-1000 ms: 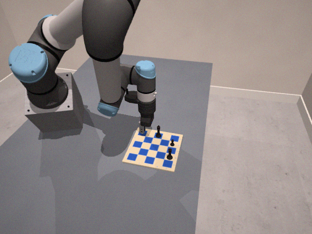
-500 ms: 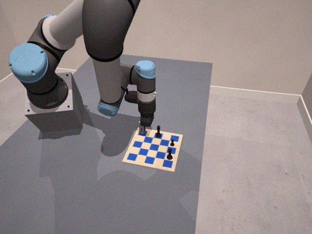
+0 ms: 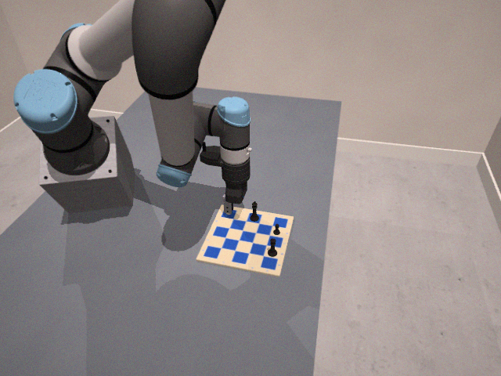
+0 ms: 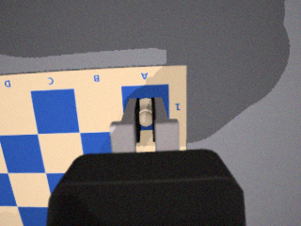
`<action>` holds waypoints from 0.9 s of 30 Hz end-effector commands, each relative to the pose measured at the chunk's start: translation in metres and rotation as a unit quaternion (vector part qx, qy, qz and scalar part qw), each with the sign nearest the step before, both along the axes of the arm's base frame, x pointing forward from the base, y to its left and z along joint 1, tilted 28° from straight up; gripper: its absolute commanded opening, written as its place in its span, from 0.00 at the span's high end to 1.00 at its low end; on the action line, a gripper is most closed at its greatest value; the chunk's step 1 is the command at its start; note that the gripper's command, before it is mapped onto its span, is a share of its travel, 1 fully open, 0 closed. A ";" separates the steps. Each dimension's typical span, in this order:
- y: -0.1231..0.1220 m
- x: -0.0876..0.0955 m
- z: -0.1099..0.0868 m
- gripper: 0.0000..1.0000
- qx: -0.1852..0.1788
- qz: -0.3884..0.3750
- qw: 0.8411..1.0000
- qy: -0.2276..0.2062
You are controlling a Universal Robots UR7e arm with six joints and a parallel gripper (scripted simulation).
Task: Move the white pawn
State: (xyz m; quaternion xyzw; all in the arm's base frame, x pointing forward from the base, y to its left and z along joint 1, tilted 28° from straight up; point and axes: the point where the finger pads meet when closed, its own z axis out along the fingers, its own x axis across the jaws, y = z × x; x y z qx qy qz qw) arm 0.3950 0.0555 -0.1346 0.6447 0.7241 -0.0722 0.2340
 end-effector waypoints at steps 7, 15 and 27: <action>0.001 0.002 0.000 1.00 0.000 0.001 1.000 -0.001; 0.000 0.002 -0.001 1.00 0.000 0.000 1.000 -0.001; -0.001 0.003 -0.003 1.00 0.000 0.000 1.000 -0.001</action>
